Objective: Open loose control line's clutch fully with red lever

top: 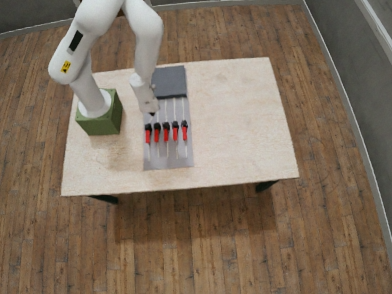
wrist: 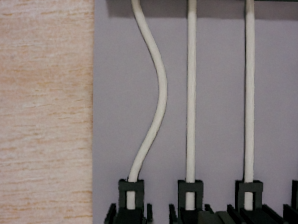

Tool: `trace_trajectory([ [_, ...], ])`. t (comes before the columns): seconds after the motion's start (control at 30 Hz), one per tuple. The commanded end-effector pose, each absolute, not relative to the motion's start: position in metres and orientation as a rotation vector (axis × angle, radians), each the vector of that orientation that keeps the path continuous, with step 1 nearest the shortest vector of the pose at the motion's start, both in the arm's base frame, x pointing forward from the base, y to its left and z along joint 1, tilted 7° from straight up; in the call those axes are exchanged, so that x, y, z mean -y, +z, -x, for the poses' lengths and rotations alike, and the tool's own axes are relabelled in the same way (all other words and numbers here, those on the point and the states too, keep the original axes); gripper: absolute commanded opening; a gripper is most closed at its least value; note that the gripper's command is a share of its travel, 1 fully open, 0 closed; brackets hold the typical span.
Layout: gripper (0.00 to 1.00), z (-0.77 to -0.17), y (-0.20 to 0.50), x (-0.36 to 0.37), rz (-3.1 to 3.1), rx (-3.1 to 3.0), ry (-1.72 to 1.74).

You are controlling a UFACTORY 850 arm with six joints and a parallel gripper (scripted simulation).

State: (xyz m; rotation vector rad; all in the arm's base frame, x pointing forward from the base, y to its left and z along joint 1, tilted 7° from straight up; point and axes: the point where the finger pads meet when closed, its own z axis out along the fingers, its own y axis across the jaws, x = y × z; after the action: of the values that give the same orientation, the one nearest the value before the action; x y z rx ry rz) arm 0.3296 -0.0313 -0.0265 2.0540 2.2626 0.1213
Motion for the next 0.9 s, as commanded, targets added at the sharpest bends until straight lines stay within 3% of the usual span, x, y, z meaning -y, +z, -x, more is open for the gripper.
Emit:
trace_trajectory([
  [0.0, 0.00, -0.330, -0.026, 0.031, -2.053, -2.262, 0.122],
  [0.77, 0.00, -0.330, -0.026, 0.031, -2.053, -2.262, 0.122],
  [0.8, 0.52, -0.330, -0.027, 0.032, -2.053, -2.262, 0.122],
  [0.87, 0.52, -0.328, -0.033, 0.053, -2.054, -2.263, 0.120],
])
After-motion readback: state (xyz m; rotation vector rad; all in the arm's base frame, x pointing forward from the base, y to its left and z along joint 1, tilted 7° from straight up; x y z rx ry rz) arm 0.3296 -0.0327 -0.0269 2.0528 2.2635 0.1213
